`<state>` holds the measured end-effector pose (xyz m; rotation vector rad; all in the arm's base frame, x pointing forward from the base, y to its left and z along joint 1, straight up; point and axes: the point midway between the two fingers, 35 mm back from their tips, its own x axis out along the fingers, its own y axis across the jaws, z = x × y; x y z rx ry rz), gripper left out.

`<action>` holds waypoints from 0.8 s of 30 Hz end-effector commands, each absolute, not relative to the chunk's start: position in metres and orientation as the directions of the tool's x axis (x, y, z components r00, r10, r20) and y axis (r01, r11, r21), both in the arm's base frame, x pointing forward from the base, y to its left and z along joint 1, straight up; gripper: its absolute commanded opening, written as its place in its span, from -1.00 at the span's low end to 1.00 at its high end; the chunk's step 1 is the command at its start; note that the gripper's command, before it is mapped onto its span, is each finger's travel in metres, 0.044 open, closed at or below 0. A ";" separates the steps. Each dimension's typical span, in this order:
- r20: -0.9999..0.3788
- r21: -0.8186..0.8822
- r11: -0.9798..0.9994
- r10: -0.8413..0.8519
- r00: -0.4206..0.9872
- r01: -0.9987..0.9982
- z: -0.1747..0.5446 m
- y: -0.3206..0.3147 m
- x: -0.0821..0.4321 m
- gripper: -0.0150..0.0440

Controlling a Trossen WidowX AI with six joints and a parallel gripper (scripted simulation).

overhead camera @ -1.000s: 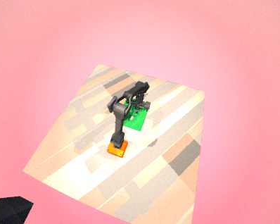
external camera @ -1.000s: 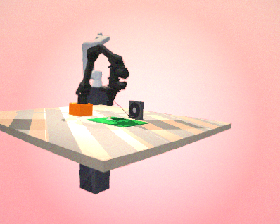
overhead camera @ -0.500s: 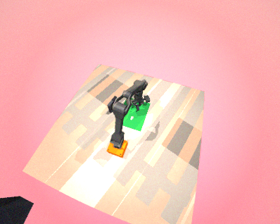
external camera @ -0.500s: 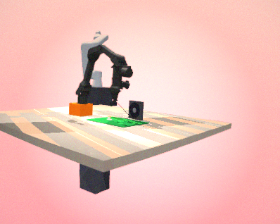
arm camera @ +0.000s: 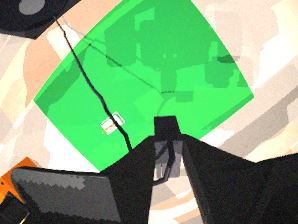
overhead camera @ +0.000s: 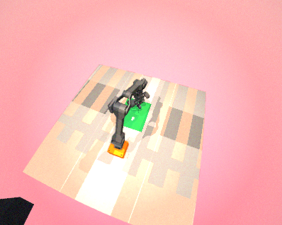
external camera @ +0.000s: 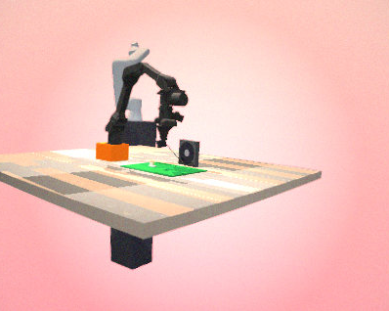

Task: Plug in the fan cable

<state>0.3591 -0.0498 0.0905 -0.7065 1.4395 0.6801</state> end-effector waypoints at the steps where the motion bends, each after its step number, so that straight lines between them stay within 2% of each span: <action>1: -0.999 -0.023 0.614 0.004 0.033 -0.789 0.090 -0.050 0.362 -0.49; 24: -0.948 0.115 0.569 0.308 0.082 -0.814 0.060 -0.046 0.359 -0.49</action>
